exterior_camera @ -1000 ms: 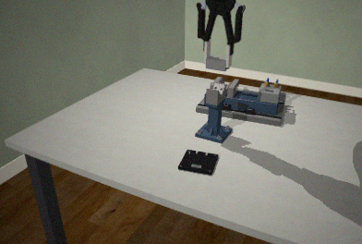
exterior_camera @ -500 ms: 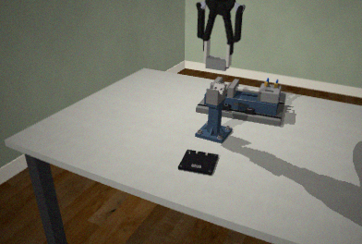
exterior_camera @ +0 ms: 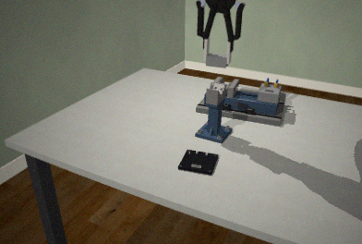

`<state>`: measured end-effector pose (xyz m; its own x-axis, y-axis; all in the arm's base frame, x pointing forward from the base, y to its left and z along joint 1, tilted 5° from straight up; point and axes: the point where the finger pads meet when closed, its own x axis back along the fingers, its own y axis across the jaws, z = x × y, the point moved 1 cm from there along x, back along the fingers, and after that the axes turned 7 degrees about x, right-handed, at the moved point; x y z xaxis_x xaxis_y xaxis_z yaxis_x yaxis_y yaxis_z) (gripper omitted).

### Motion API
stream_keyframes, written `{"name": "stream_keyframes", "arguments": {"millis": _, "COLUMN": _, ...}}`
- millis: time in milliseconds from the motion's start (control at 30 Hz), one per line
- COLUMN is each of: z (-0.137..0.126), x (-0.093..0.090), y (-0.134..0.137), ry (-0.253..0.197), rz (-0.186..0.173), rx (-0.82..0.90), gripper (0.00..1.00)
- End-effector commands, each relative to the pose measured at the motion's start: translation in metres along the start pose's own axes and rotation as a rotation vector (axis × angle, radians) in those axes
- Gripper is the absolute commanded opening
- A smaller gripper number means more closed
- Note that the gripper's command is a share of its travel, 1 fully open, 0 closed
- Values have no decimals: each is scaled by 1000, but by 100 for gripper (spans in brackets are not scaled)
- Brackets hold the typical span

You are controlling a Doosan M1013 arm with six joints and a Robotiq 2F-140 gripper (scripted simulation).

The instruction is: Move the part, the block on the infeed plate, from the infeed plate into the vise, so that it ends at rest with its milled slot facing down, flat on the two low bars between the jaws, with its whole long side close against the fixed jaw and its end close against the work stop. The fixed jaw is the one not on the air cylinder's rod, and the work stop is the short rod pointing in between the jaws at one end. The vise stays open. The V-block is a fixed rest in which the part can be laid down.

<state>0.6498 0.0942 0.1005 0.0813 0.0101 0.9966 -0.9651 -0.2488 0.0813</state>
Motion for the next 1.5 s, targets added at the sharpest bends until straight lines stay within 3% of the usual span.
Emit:
{"name": "stream_keyframes", "arguments": {"millis": 0, "z": 10, "x": 0, "y": -1, "ry": 1, "rz": -3, "rx": 57, "gripper": 0}}
{"name": "stream_keyframes", "arguments": {"millis": 633, "z": 48, "x": 0, "y": -4, "ry": 0, "rz": -3, "rx": 332, "gripper": 0}}
{"name": "stream_keyframes", "arguments": {"millis": 1467, "z": 127, "x": 1, "y": -3, "ry": 0, "rz": -2, "rx": 882, "gripper": 0}}
